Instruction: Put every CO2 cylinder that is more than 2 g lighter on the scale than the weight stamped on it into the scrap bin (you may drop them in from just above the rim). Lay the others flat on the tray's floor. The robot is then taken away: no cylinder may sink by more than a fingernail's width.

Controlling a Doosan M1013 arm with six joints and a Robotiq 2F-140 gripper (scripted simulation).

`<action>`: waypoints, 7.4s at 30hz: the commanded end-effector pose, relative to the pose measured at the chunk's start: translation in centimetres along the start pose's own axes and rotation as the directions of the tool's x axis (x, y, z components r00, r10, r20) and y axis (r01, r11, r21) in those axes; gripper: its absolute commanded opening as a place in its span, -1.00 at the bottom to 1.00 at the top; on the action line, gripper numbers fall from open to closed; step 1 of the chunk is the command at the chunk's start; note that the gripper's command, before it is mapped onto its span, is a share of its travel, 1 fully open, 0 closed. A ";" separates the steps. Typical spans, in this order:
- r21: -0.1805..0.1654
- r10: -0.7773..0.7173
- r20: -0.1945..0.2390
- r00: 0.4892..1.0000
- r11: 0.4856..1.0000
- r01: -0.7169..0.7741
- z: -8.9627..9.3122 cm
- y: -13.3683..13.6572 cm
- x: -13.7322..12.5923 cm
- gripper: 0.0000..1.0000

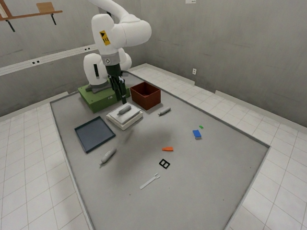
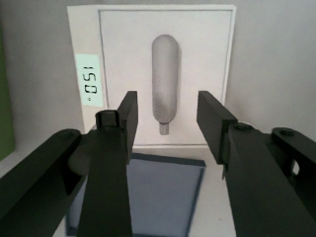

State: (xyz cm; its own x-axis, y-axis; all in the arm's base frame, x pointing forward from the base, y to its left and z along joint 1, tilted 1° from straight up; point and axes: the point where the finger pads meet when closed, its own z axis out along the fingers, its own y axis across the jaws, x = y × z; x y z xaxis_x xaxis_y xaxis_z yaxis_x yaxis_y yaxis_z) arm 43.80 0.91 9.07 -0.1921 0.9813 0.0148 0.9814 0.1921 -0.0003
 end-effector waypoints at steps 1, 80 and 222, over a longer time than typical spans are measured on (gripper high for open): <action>-0.001 0.000 0.000 1.000 1.000 0.000 1.5 0.1 0.0 -0.21; -0.001 0.000 0.000 1.000 1.000 0.000 -2.7 0.1 0.0 -0.80; -0.001 0.000 -0.001 1.000 1.000 0.000 -0.5 -3.2 24.5 -0.21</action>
State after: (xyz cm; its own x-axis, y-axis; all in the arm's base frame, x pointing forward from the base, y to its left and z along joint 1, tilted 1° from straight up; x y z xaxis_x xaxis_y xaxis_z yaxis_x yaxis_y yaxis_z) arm 35.87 24.30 9.33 -0.1923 0.9812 0.0154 0.9813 0.1923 0.0000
